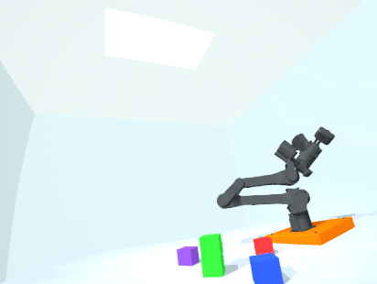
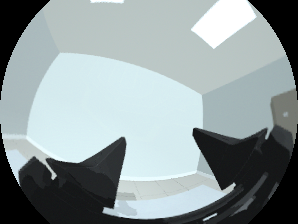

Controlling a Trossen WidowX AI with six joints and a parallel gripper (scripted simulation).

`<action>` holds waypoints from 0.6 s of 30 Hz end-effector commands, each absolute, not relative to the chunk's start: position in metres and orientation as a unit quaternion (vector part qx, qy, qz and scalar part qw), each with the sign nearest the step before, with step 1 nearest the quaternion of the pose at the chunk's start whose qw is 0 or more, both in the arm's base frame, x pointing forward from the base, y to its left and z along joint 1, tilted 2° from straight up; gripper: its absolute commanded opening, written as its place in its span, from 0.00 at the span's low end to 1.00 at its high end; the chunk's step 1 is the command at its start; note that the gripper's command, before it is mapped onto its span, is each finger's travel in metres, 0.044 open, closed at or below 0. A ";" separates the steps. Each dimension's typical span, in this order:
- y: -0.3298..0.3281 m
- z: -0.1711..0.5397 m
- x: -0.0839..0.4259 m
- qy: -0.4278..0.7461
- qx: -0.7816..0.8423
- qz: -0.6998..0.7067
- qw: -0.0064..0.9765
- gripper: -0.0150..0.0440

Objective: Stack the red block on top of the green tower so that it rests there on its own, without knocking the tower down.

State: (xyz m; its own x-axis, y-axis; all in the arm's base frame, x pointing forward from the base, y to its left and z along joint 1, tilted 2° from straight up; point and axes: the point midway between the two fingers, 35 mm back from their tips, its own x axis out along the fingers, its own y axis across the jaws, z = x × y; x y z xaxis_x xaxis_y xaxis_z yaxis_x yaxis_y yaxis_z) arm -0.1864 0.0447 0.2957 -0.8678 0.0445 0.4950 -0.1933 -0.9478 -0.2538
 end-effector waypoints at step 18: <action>0.164 0.269 -0.169 -0.016 0.098 0.947 0.305 1.00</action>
